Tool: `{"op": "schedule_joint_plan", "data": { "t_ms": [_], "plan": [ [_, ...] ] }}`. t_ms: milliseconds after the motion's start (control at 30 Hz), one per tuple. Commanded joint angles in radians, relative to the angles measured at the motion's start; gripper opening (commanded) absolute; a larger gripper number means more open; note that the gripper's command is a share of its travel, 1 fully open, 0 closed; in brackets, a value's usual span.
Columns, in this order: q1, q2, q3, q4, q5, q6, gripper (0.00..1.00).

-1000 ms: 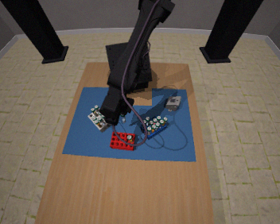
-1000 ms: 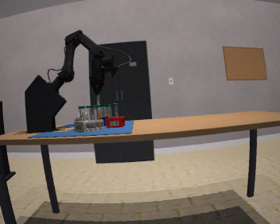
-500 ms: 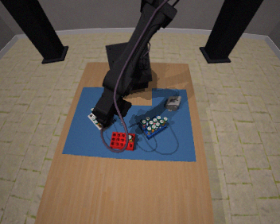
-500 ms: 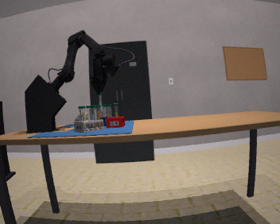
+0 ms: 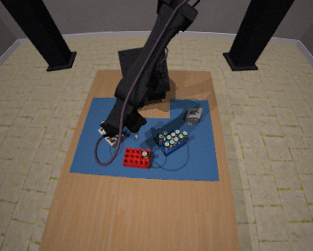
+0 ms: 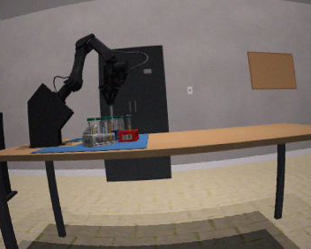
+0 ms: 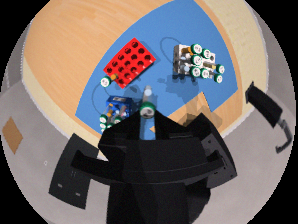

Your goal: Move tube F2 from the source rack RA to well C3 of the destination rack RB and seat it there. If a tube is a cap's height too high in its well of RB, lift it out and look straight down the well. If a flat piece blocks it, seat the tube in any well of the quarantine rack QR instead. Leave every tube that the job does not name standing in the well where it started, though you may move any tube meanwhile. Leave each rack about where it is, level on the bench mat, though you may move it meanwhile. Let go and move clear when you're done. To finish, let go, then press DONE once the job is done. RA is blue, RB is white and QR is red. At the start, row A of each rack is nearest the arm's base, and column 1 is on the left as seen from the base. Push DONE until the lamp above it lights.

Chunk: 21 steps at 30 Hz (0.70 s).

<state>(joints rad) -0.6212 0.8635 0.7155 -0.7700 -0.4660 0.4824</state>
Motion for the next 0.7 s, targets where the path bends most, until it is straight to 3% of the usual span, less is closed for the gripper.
{"op": "schedule_joint_plan", "data": {
  "t_ms": [0,667],
  "plan": [
    [0.027,0.021,0.045,0.004,0.019,0.097,0.00],
    [0.058,0.090,0.149,0.001,0.050,0.134,0.00]
  ]
}}
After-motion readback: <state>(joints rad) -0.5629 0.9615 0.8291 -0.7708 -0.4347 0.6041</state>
